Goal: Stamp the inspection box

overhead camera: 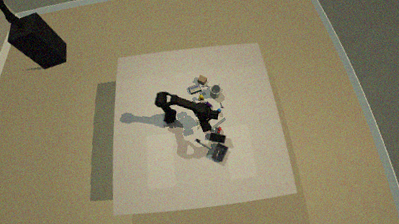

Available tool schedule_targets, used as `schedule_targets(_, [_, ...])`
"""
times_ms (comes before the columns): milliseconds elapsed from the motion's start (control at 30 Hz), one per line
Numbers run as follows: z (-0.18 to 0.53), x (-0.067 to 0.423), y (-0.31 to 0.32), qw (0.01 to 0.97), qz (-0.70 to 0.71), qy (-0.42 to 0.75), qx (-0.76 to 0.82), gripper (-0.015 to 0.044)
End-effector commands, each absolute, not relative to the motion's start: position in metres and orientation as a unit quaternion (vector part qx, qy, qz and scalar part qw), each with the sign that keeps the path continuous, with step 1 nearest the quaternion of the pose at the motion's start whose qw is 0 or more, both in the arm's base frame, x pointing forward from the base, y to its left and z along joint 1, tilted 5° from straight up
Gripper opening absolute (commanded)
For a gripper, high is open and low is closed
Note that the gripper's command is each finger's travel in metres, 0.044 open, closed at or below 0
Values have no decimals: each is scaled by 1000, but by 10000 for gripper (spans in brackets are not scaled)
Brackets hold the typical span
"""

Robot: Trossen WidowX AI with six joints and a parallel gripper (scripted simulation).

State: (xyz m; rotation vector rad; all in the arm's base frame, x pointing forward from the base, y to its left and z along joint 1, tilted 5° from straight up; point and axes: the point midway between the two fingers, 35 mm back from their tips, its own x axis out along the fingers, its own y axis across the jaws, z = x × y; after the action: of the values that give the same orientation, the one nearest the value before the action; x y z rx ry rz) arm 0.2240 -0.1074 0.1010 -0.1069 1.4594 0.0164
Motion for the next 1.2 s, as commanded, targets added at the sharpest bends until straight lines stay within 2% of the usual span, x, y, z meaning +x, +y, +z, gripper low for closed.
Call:
schedule_targets(0, [109, 224, -107, 746, 10, 664, -50, 0])
schedule_targets(633, [137, 219, -106, 746, 10, 664, -50, 0])
schedule_targets(1167, [138, 203, -170, 745, 7, 665, -51, 0])
